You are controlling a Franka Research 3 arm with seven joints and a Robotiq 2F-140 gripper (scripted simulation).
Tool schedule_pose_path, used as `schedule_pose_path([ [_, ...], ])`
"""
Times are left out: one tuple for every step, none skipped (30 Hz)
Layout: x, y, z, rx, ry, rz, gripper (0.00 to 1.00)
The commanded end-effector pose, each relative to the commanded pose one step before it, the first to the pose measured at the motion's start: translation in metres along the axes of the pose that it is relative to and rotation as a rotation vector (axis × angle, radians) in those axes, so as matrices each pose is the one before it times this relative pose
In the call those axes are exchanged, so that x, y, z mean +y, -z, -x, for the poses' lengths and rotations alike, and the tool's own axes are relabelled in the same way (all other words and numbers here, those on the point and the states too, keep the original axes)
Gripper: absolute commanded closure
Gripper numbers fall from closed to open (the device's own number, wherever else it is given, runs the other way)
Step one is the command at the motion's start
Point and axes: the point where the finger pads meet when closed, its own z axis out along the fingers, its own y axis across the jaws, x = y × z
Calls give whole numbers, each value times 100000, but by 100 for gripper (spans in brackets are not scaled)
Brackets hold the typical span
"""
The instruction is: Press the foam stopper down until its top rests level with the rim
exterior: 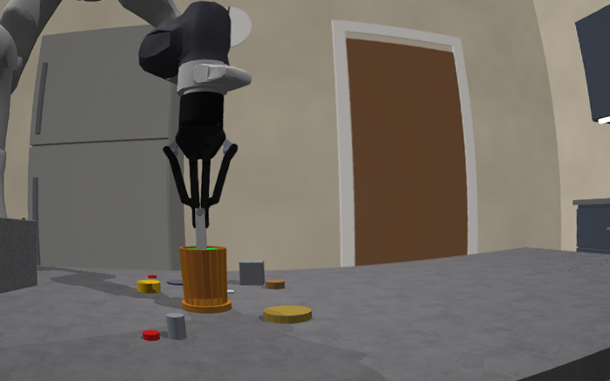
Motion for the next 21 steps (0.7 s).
schedule_pose_path([
  [257,-421,39,37,824,194,100],
  [21,-55,3,0,0,0,100],
  [21,-55,3,0,0,0,100],
  [21,-56,3,1,0,0,100],
  [21,-56,3,0,0,0,100],
  [21,-56,3,-1,0,0,100],
  [21,-57,3,0,0,0,100],
  [0,0,0,0,0,0,100],
  [0,0,0,0,0,0,100],
  [21,-57,3,0,0,0,100],
  [22,-58,3,0,0,0,100],
  [22,-58,3,0,0,0,100],
  [22,-58,3,0,0,0,100],
  [22,-58,3,1,0,0,100],
  [22,-58,3,0,0,0,100],
  [21,-58,3,-1,0,0,100],
  [21,-57,3,0,0,0,100],
  [21,-57,3,0,0,0,100],
  [21,-57,3,0,0,0,100],
  [21,-57,3,0,0,0,100],
  [21,-57,3,0,0,0,100],
])
